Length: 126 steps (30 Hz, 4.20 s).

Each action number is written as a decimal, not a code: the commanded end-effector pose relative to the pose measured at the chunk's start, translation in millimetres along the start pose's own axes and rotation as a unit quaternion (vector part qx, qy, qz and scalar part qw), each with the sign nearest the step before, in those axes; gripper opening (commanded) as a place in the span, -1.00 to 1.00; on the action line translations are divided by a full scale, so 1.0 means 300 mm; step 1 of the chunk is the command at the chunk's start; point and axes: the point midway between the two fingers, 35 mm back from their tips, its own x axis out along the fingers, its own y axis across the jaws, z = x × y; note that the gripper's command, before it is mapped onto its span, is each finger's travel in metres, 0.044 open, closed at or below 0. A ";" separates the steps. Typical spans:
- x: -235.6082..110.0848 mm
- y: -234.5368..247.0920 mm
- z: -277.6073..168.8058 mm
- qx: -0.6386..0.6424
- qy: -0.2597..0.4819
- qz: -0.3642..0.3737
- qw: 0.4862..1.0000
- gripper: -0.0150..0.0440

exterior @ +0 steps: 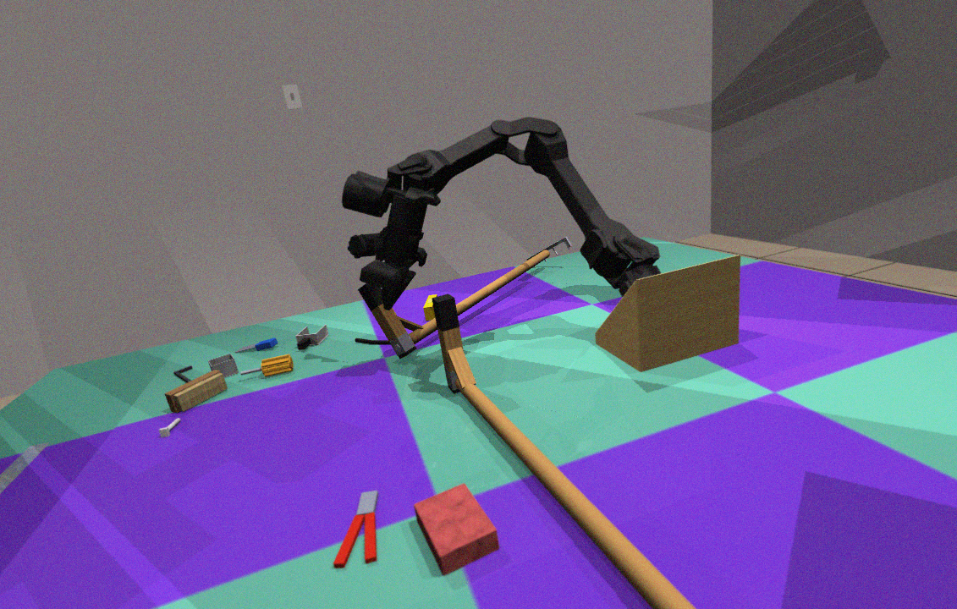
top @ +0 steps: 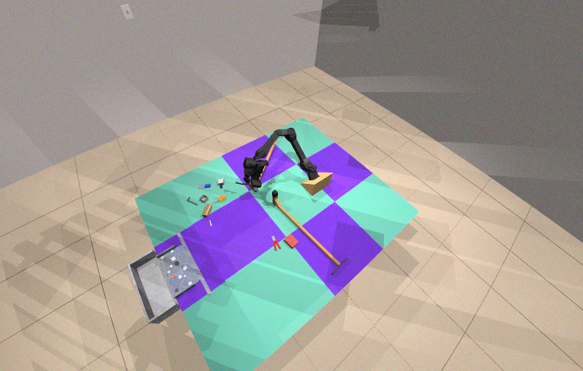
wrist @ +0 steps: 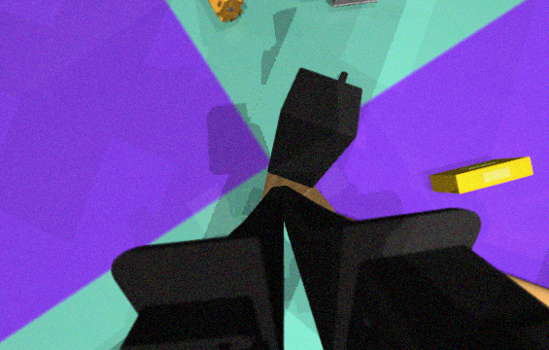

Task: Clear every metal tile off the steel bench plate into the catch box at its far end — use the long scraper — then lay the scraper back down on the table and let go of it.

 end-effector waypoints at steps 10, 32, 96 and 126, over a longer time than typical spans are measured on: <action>0.027 -0.017 0.069 -0.001 -0.001 0.001 1.000 -0.49; 0.078 -0.054 0.173 0.000 -0.003 0.000 1.000 -0.49; -0.110 -0.104 0.400 0.003 -0.006 -0.002 1.000 -0.49; -0.227 0.317 0.279 -0.217 0.016 0.086 0.972 -0.49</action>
